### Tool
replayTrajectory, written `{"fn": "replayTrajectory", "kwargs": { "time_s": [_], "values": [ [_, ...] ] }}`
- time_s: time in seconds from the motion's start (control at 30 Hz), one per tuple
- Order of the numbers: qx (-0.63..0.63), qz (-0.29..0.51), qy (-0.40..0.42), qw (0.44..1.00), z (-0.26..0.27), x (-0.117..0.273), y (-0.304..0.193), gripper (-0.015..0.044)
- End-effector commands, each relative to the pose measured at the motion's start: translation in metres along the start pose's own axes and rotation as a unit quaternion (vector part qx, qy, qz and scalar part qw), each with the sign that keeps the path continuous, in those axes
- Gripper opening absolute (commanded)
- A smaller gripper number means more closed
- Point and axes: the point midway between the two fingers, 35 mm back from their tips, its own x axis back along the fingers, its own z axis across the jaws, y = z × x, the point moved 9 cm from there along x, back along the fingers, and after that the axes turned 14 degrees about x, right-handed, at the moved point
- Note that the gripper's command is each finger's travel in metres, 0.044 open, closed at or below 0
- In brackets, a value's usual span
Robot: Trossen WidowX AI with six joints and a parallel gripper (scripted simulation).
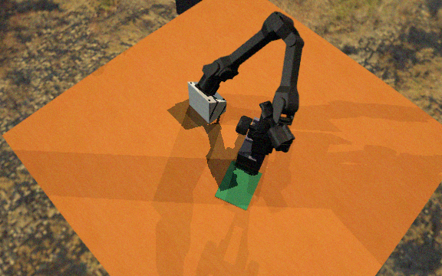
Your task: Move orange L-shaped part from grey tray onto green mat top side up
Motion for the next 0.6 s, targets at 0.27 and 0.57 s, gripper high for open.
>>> {"fn": "replayTrajectory", "kwargs": {
  "time_s": [0.27,0.57],
  "values": [
    [-0.001,0.0,0.001,1.0,0.0,0.01,0.0,0.0],
    [-0.002,0.001,0.001,1.0,-0.001,0.024,0.0,0.0]
  ]
}}
